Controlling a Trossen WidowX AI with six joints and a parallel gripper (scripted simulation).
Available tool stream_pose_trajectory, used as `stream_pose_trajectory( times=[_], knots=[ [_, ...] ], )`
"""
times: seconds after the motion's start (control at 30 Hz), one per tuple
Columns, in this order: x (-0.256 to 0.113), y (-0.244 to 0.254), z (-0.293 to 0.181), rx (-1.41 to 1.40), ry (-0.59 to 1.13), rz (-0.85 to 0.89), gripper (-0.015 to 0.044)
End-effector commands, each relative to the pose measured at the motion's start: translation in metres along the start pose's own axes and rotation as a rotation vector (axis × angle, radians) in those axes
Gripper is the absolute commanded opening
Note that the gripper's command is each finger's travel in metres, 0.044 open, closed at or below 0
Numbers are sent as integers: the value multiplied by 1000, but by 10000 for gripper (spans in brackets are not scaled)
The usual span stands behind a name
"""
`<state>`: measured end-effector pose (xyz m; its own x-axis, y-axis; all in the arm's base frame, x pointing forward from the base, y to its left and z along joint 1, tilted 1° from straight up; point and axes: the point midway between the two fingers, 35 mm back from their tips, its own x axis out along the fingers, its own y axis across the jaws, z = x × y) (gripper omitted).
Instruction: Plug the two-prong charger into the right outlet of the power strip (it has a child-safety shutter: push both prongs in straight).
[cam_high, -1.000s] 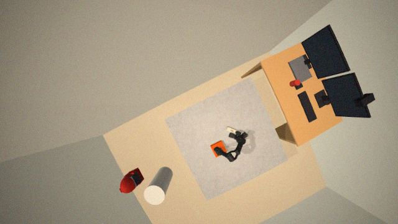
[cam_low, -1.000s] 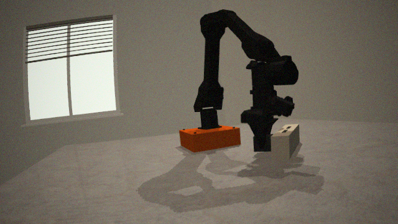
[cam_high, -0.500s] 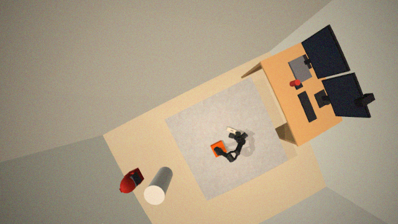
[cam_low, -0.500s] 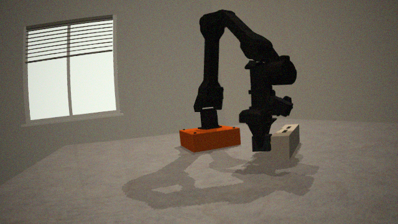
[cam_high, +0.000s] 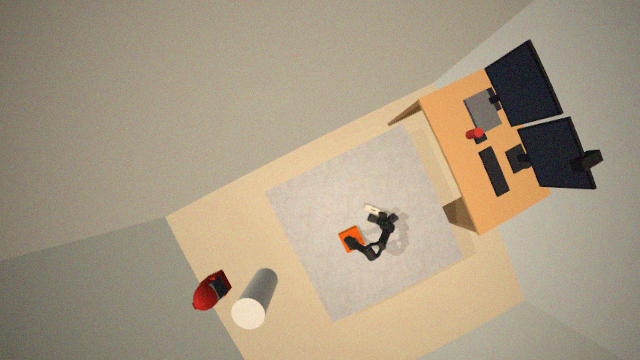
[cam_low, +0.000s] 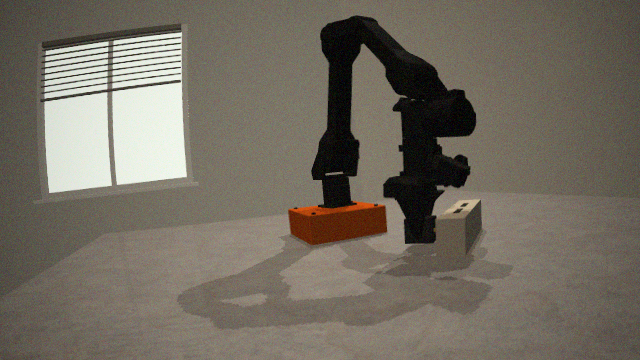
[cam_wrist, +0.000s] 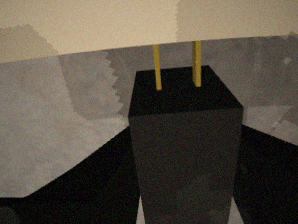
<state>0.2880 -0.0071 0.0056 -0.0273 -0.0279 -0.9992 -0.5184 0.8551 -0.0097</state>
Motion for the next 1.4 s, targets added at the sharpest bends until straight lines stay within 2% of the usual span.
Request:
stream_pose_trajectory(
  times=[0.0,1.37],
  knots=[
    [0,0,-1,-6,-1,-3,0],
    [0,-1,-2,-6,0,-3,0]
  ],
)
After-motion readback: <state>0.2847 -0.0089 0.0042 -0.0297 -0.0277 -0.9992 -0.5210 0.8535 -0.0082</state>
